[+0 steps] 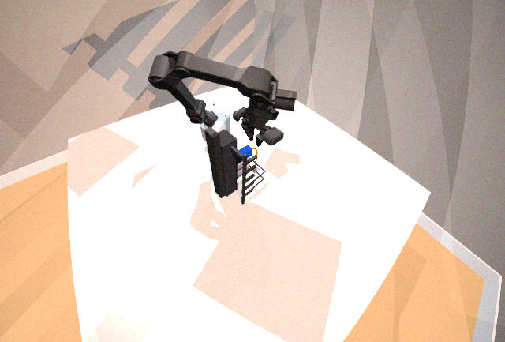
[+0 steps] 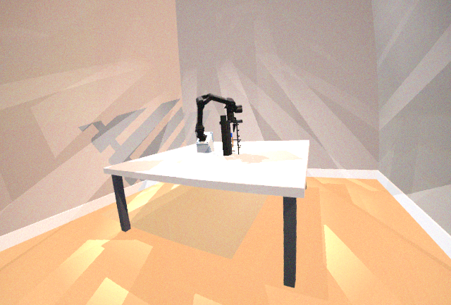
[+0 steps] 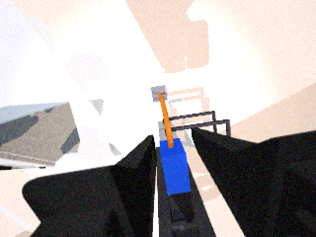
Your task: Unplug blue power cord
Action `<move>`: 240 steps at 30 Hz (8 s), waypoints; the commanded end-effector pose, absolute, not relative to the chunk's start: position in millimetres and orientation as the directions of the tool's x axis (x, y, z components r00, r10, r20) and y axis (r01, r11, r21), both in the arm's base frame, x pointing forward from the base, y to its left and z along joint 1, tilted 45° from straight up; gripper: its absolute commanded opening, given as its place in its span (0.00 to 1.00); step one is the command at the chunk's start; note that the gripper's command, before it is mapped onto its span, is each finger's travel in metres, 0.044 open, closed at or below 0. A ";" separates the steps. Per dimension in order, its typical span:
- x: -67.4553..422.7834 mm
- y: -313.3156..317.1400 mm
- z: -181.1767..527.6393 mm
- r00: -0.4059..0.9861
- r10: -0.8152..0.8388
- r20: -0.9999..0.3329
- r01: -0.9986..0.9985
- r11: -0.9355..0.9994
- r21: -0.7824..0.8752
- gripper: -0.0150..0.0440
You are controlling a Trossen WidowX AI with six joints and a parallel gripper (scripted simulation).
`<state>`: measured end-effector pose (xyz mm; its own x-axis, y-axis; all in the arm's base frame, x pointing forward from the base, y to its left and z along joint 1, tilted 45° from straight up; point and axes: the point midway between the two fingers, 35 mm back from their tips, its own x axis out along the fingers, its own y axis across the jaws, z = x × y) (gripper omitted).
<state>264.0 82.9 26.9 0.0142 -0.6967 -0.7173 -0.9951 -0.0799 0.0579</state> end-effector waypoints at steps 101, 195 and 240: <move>262.9 82.0 17.1 0.014 -0.697 -0.717 -0.994 -0.085 0.063 0.53; 266.7 61.8 34.0 0.016 -0.695 -0.718 -0.995 -0.079 0.055 0.25; 257.4 130.9 -15.6 0.013 -0.695 -0.718 -0.995 -0.078 0.058 1.00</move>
<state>255.6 127.9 -14.1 0.0173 -0.6982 -0.7157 -0.9937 -0.0914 0.0652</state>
